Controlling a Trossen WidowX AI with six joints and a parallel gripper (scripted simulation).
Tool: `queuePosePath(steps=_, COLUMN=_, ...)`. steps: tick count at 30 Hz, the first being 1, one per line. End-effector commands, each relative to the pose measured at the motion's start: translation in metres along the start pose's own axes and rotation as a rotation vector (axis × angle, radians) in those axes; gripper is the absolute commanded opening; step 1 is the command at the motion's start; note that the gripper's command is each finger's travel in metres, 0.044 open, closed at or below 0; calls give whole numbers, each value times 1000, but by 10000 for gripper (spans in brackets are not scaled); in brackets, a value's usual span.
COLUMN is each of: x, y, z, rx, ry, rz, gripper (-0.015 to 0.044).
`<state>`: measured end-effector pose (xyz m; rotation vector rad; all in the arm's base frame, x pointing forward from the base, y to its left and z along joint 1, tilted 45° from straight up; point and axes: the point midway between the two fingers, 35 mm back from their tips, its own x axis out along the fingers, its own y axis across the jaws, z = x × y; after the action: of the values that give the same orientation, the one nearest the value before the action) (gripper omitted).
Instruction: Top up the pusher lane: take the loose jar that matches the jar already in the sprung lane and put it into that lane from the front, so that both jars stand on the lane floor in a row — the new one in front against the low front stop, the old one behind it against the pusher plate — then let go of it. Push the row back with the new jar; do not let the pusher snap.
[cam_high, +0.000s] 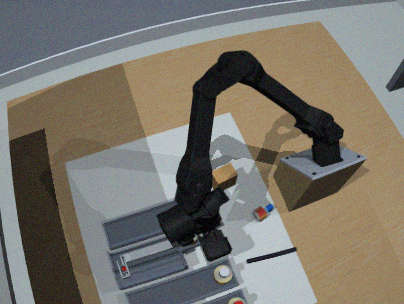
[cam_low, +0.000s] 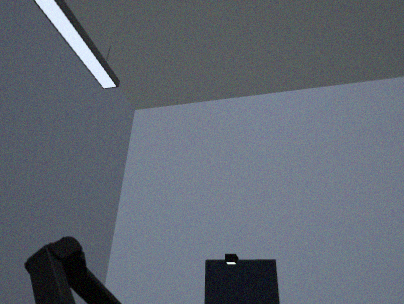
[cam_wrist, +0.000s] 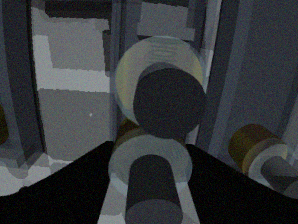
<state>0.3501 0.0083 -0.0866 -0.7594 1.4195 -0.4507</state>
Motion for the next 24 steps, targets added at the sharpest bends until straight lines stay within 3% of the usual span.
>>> queuePosePath(steps=1, x=1, y=-2, z=6, rx=19, ry=-21, rz=-7, gripper=0)
queuePosePath(steps=24, x=6, y=-3, z=4, rx=19, ry=-20, rz=-7, gripper=0)
